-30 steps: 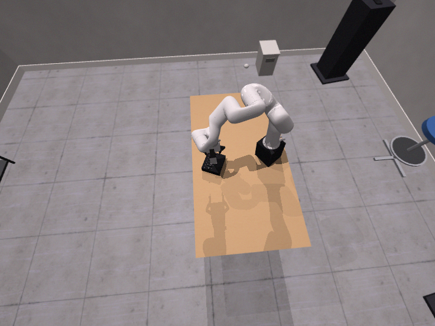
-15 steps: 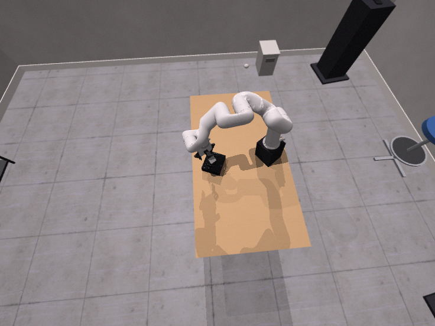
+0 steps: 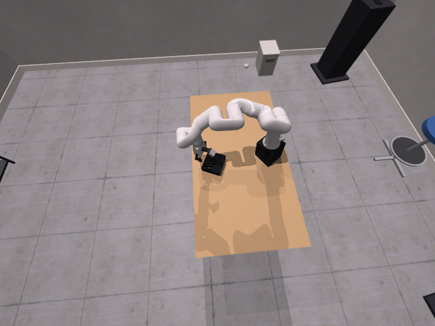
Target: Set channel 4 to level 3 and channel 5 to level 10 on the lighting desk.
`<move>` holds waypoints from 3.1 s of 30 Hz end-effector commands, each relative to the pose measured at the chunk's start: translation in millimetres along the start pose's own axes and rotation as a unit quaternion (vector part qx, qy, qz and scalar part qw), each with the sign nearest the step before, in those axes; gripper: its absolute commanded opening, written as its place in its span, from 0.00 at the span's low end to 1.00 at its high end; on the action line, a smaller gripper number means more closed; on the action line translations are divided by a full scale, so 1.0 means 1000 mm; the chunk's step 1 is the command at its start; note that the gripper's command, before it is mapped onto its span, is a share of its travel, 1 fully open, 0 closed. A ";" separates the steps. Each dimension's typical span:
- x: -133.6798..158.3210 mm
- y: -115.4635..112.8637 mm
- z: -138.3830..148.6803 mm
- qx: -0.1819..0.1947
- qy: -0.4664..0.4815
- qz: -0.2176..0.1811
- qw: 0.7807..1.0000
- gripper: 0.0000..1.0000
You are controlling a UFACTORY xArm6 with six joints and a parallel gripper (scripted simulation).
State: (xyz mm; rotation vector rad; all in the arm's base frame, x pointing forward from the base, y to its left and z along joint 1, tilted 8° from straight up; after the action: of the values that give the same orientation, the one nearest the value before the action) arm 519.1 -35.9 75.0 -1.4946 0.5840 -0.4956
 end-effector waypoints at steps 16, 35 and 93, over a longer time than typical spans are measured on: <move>0.009 0.000 0.003 -0.007 -0.033 0.042 0.999 1.00; 0.009 0.000 0.003 -0.007 -0.033 0.042 0.999 1.00; -0.096 -0.050 -0.015 0.011 0.477 -0.071 0.876 1.00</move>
State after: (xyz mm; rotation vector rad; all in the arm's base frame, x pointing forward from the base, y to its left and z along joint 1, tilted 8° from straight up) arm 460.2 1.9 122.6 -1.3361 1.2224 -1.1191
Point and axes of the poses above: the point where the finger pads meet when closed, its own y axis out along the fingers, its own z axis across the jaws, x = y × z, the point moved 8 cm from there along -y, back along the fingers, and after that the axes turned 4 degrees about y, right-handed, at the moved point
